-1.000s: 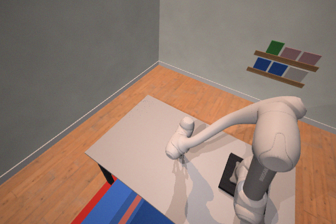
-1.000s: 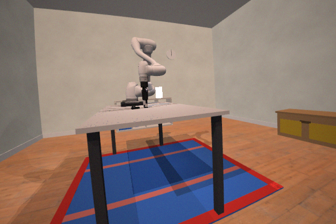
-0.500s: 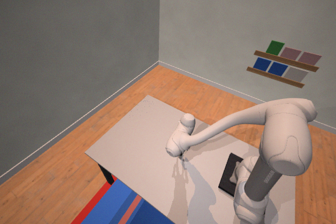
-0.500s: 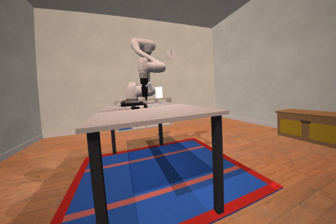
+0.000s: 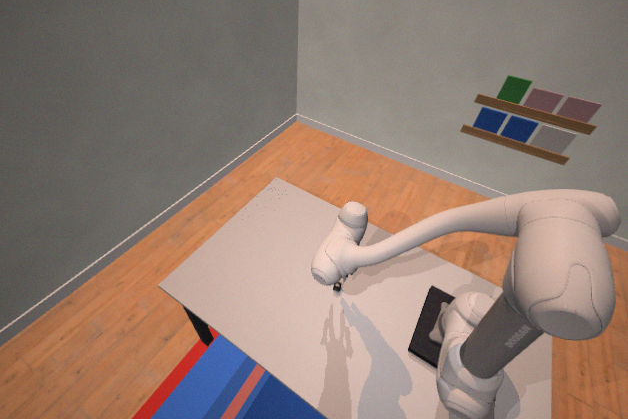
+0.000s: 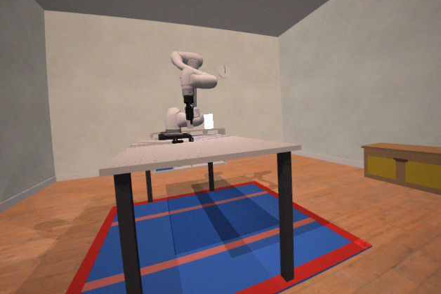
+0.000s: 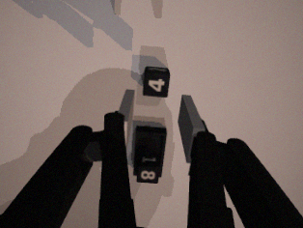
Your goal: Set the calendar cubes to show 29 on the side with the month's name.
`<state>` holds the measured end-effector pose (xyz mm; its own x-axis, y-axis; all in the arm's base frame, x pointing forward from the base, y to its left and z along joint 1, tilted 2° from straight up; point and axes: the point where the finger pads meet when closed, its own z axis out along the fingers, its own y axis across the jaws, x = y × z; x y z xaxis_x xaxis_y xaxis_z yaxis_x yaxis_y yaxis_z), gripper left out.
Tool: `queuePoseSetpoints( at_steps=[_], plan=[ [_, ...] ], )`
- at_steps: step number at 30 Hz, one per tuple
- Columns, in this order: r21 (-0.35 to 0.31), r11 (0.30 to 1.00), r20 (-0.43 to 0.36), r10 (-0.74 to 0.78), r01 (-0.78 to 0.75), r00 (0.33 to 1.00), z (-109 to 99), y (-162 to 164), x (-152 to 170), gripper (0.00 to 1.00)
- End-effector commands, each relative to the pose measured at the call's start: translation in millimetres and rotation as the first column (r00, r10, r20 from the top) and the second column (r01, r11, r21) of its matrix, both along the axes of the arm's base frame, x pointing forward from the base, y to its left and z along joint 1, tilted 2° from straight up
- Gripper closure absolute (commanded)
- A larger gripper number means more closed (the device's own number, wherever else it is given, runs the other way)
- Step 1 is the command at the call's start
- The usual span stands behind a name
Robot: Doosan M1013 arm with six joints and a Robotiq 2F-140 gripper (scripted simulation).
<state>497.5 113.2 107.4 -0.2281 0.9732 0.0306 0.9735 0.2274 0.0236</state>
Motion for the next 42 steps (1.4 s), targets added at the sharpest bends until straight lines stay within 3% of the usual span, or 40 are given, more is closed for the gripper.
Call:
queuePoseSetpoints(
  at_steps=[1,2,26,34,42],
  plan=[
    [0.0,1.0,0.0,0.0,0.0,1.0,1.7,-0.1,-0.1,0.65],
    [0.0,1.0,0.0,0.0,0.0,1.0,1.7,-0.1,-0.1,0.0],
    [0.0,1.0,0.001,0.016,-0.016,1.0,1.6,0.0,0.0,0.0],
    [-0.006,0.955,0.01,0.298,-0.298,0.955,-0.2,0.1,0.1,0.0],
    [-0.014,0.837,0.017,0.546,-0.546,0.837,-2.0,0.2,0.1,0.0]
  ],
)
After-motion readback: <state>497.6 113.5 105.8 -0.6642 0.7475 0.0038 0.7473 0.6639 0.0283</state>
